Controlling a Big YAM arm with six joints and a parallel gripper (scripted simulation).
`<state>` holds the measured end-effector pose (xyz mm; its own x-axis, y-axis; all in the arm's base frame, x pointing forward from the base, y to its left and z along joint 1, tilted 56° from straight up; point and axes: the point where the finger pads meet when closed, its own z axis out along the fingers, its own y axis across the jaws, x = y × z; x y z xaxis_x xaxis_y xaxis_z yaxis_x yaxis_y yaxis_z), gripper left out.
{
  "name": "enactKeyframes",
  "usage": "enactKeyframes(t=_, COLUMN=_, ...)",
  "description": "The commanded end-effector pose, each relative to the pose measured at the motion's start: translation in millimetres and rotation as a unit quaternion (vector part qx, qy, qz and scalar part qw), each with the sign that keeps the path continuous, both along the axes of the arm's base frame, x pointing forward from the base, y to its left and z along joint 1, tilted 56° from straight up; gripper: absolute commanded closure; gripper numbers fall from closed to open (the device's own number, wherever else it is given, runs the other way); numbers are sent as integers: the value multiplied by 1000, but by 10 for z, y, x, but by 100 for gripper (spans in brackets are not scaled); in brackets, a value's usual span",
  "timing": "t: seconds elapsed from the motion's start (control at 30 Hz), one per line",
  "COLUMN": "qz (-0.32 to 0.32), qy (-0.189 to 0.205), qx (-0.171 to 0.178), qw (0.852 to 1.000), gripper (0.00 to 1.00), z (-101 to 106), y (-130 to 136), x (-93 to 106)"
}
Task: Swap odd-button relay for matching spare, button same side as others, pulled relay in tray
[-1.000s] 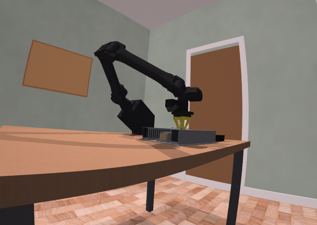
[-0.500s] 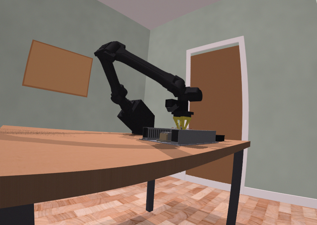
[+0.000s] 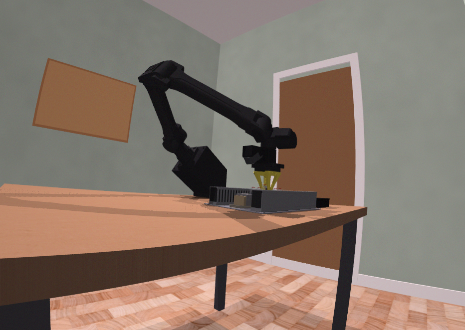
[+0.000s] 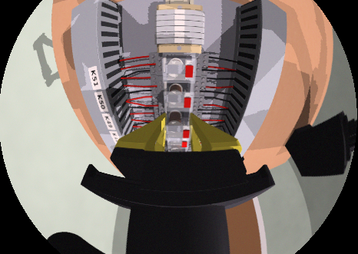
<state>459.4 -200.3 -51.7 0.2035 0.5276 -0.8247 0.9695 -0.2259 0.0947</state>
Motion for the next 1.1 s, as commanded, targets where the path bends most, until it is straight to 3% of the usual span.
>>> enactKeyframes(t=0.0, qz=-8, qy=-9, qx=-4, qw=1000, gripper=100, z=66, y=-119, x=19)
enactKeyframes(t=1.07, qz=-8, qy=-3, qx=-3, qw=1000, gripper=100, z=-20, y=-137, x=8)
